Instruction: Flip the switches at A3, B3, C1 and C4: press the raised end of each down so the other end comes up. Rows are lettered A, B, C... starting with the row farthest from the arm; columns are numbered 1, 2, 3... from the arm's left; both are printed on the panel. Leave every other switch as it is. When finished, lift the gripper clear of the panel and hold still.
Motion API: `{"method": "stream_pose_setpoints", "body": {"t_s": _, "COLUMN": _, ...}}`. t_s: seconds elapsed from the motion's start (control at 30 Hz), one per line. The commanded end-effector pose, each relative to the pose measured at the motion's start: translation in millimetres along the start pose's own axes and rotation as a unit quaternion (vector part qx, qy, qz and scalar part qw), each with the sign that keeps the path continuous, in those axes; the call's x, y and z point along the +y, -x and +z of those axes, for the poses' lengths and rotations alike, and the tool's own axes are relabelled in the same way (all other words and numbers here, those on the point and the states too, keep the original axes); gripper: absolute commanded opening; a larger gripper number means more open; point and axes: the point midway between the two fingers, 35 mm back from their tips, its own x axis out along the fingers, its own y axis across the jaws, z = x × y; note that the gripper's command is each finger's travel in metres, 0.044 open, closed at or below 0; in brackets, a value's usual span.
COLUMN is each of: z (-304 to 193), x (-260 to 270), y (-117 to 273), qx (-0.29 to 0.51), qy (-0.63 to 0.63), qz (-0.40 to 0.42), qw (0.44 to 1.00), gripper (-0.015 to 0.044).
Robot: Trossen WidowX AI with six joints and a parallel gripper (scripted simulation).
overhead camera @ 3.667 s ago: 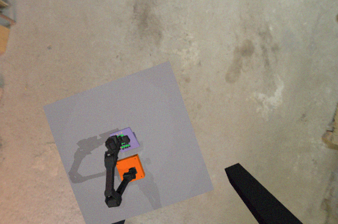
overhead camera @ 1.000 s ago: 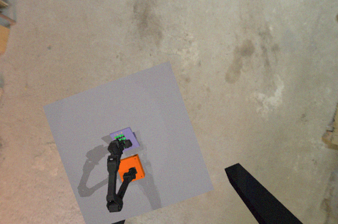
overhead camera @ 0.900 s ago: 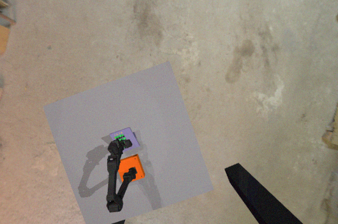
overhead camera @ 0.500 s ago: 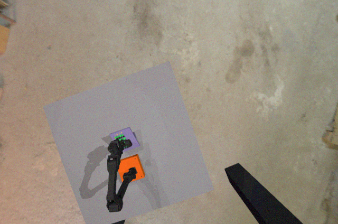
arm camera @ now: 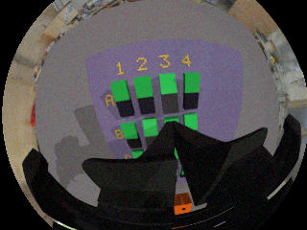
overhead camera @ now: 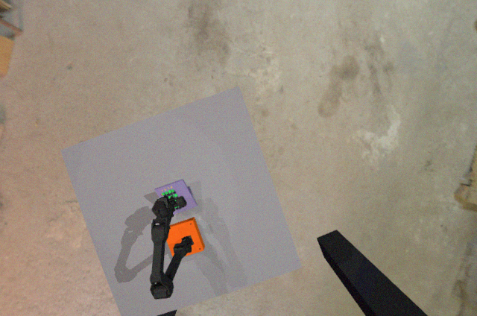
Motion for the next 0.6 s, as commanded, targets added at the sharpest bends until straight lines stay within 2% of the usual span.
{"method": "stream_pose_setpoints", "body": {"t_s": 0.0, "z": -0.5, "x": -0.9, "y": -1.2, "qx": 0.001, "qy": -0.002, "qz": -0.003, "qw": 1.0, "gripper": 0.0}}
{"method": "stream_pose_setpoints", "body": {"t_s": 0.3, "z": -0.2, "x": -0.1, "y": 1.2, "qx": 0.0, "qy": 0.0, "qz": 0.0, "qw": 1.0, "gripper": 0.0}}
{"method": "stream_pose_setpoints", "body": {"t_s": 0.47, "z": -2.5, "x": -0.7, "y": 60.1, "qx": -0.01, "qy": -0.002, "qz": -0.003, "qw": 1.0, "gripper": 0.0}}
{"method": "stream_pose_setpoints", "body": {"t_s": 0.57, "z": -2.9, "x": -0.6, "y": 62.8, "qx": -0.011, "qy": -0.002, "qz": -0.003, "qw": 1.0, "gripper": 0.0}}
